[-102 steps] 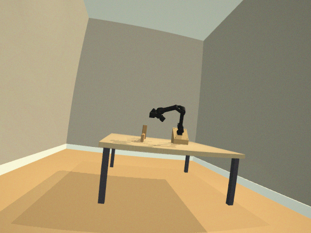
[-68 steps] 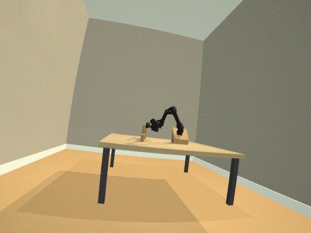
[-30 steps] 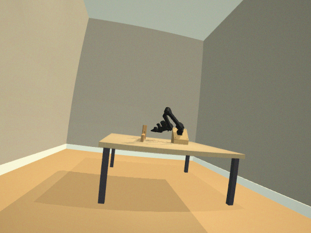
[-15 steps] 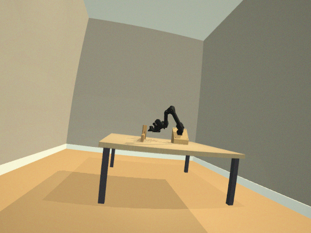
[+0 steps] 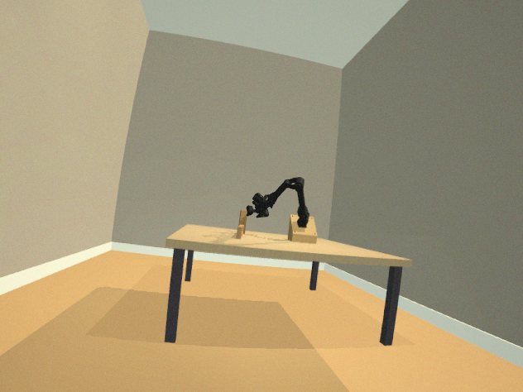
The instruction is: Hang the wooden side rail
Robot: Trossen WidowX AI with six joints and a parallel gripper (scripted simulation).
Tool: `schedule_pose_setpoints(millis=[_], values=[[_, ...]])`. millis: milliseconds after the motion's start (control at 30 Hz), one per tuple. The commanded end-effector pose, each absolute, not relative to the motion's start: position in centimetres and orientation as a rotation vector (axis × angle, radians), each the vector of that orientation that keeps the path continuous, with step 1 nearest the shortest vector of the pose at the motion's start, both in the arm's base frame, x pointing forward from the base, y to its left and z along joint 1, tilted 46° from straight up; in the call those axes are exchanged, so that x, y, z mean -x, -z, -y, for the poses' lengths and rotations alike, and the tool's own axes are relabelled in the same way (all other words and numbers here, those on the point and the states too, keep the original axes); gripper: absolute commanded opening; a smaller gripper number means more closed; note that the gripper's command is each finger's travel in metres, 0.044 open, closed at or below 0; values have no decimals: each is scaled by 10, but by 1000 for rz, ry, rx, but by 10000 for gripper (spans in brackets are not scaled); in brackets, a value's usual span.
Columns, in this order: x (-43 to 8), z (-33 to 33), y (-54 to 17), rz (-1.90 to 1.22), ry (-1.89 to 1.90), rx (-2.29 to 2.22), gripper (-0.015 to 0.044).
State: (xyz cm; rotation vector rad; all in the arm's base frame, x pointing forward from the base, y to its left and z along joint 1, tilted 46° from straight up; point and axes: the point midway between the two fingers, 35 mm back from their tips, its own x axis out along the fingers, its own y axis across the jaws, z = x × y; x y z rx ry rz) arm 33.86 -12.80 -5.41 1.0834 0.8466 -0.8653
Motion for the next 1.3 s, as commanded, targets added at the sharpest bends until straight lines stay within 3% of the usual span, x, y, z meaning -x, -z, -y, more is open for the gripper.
schedule_pose_setpoints(millis=[0,667,1267], values=[[-340,127,44,-859,893,-1089,440],[-342,127,44,-887,870,-1060,440],[-385,121,48,-1352,56,-369,440]])
